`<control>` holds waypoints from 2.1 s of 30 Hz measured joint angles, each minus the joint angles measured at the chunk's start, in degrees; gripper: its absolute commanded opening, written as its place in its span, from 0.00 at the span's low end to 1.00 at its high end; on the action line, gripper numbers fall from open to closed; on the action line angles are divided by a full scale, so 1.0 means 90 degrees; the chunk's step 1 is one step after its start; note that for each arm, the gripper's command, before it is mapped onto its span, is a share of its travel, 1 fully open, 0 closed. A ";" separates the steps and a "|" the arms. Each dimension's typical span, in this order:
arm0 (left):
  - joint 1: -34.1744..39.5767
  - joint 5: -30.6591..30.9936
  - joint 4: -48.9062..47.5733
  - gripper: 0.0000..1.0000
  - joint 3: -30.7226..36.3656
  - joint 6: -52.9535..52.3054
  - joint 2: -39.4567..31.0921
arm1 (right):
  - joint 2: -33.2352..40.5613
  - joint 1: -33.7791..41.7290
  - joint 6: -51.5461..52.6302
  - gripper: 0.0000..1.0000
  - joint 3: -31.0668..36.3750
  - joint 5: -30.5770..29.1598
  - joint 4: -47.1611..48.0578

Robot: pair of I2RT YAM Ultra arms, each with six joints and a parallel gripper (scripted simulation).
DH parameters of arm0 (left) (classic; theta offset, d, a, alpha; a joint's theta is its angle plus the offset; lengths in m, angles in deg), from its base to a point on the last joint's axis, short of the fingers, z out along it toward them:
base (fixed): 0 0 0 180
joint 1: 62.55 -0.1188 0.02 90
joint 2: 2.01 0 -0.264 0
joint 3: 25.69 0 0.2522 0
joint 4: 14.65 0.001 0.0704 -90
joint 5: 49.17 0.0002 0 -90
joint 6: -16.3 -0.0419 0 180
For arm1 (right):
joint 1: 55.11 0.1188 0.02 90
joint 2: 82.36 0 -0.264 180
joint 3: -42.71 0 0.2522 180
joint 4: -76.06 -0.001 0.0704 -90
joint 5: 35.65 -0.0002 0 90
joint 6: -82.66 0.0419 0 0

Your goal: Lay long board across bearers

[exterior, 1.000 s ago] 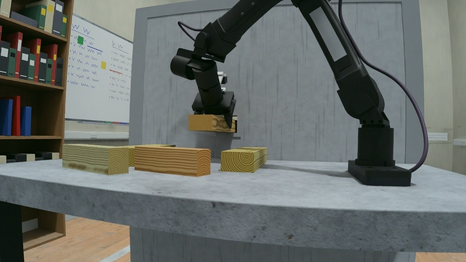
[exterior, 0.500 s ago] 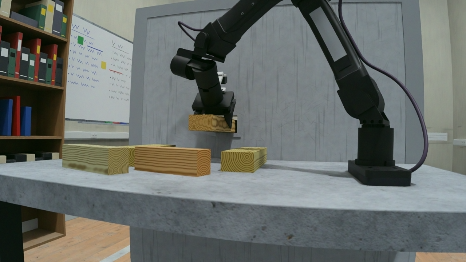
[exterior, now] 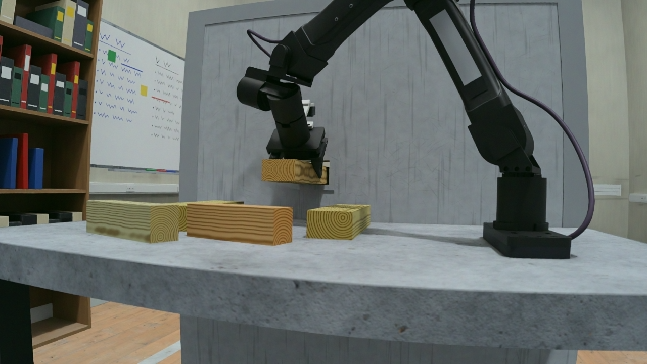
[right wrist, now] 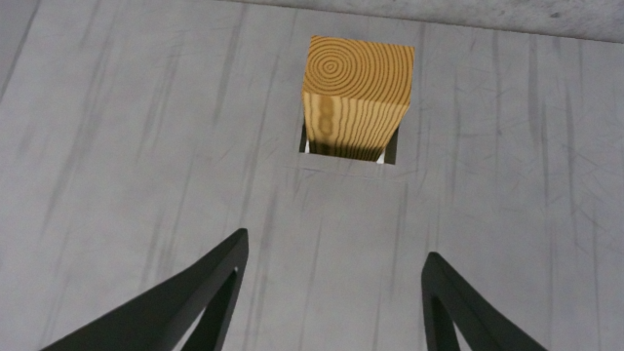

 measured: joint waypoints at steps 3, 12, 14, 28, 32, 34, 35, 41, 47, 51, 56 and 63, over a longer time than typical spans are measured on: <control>0.0000 0.0000 0.0000 0.00 0.0000 0.0000 0.0000 | -0.0027 -0.0117 -0.0119 0.75 -0.0206 0.0002 -0.0228; 0.0000 0.0000 0.0000 0.00 0.0000 0.0000 0.0000 | -0.0160 -0.0296 -0.0469 0.75 -0.0704 0.0022 -0.0860; 0.0000 0.0000 0.0000 0.00 0.0000 0.0000 0.0000 | -0.0199 -0.0391 -0.0571 0.75 -0.0874 0.0024 -0.0959; 0.0000 0.0000 0.0000 0.00 0.0000 0.0000 0.0000 | 0.0192 -0.0573 -0.1724 0.75 -0.0884 -0.0522 -0.0396; 0.0000 0.0000 0.0000 0.00 0.0000 0.0000 0.0000 | 0.0478 -0.0595 -0.2348 0.75 -0.0481 -0.0850 0.0158; 0.0000 0.0000 0.0000 0.00 0.0000 0.0000 0.0000 | 0.0648 -0.0595 -0.2650 0.75 -0.0311 -0.1005 0.0423; 0.0000 0.0000 0.0000 0.00 0.0000 0.0000 0.0000 | 0.0738 -0.0595 -0.2800 0.75 -0.0233 -0.1083 0.0563; 0.0000 0.0000 0.0000 0.00 0.0000 0.0000 0.0000 | 0.1212 -0.0595 -0.3611 0.75 0.0126 -0.1469 0.1372; 0.0000 0.0000 0.0000 0.00 0.0000 0.0000 0.0000 | 0.1666 -0.0595 -0.4512 0.75 0.0653 -0.1928 0.2229; 0.0000 0.0000 0.0000 0.00 0.0000 0.0000 0.0000 | 0.2052 -0.0595 -0.5156 0.75 0.1003 -0.2256 0.2856; 0.0000 0.0000 0.0000 0.00 0.0000 0.0000 0.0000 | 0.2492 -0.0595 -0.5894 0.75 0.1365 -0.2625 0.3572; 0.0000 0.0000 0.0000 0.00 0.0000 0.0000 0.0000 | 0.3084 -0.0629 -0.7026 0.75 0.1904 -0.3157 0.4702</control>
